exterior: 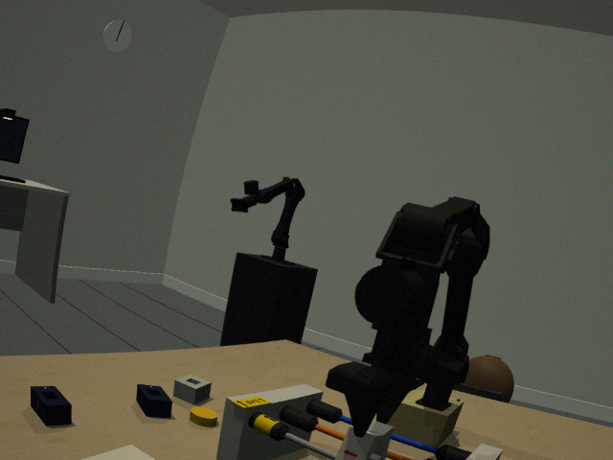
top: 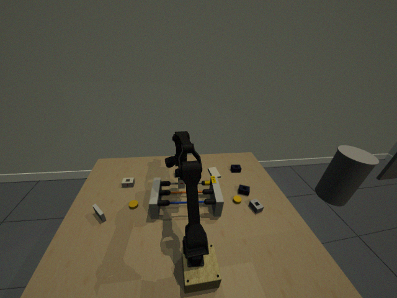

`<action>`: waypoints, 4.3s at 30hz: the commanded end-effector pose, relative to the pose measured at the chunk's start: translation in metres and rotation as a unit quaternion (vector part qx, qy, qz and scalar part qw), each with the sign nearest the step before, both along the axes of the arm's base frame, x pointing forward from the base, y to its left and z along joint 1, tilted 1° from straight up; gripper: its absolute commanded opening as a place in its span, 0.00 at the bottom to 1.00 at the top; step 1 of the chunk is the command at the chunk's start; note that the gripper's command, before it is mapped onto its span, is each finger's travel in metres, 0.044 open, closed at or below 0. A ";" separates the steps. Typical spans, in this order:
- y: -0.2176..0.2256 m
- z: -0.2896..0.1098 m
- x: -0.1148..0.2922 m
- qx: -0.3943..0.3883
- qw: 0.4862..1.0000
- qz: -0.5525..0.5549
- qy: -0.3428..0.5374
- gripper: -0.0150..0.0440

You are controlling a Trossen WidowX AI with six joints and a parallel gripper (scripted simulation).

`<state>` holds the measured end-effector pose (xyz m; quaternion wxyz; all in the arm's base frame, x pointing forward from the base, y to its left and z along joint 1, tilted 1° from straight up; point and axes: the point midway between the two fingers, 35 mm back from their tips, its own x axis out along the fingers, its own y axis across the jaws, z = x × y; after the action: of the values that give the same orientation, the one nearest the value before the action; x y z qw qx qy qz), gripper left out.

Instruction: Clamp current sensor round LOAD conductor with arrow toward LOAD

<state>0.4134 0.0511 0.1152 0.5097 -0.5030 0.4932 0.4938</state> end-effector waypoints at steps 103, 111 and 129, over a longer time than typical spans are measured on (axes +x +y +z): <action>0.001 -0.075 0.002 0.001 1.000 0.001 -0.031 1.00; 0.001 -0.088 0.003 0.001 1.000 0.001 -0.031 1.00; 0.002 -0.091 0.002 0.002 1.000 0.002 -0.030 0.85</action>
<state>0.4159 0.0527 0.0231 0.5247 -0.5174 0.4754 0.4806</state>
